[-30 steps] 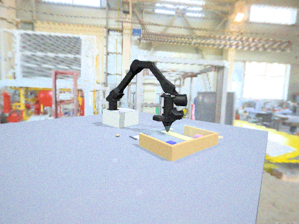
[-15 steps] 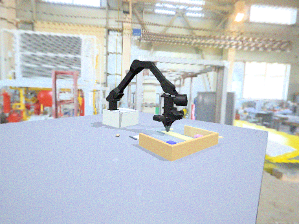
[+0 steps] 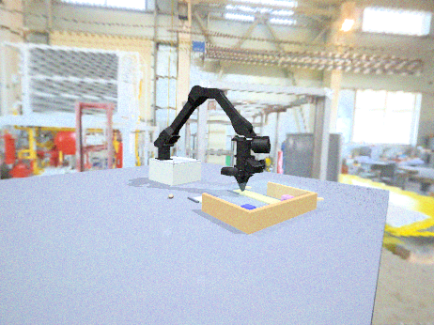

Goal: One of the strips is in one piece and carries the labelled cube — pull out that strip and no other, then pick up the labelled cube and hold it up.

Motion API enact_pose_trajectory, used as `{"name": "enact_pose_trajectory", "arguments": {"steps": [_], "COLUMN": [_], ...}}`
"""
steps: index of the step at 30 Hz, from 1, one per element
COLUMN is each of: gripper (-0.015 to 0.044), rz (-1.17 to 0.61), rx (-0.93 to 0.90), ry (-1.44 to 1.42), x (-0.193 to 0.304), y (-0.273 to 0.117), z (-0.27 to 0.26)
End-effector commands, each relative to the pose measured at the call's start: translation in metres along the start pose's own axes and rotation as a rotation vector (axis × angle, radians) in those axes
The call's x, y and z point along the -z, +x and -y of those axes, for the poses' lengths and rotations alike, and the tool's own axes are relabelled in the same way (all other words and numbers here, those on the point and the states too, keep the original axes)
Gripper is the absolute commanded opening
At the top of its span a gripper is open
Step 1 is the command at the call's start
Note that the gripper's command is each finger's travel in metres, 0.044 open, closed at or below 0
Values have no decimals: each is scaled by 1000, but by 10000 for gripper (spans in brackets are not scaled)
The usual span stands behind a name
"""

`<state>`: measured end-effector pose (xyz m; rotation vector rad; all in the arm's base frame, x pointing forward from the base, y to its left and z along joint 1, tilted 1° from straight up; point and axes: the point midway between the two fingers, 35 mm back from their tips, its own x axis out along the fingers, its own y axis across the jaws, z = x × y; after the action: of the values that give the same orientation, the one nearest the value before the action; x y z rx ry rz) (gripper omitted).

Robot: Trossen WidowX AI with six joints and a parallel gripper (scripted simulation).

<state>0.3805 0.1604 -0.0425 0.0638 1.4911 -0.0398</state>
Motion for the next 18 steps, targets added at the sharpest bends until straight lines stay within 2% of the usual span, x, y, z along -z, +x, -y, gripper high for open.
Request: {"name": "enact_pose_trajectory", "arguments": {"steps": [1,18], "gripper": [0,0], "rz": [-21,-23], "rx": [6,6], "ry": [-2,-2], "x": [14,40], "y": [5,6], "z": [0,1]}}
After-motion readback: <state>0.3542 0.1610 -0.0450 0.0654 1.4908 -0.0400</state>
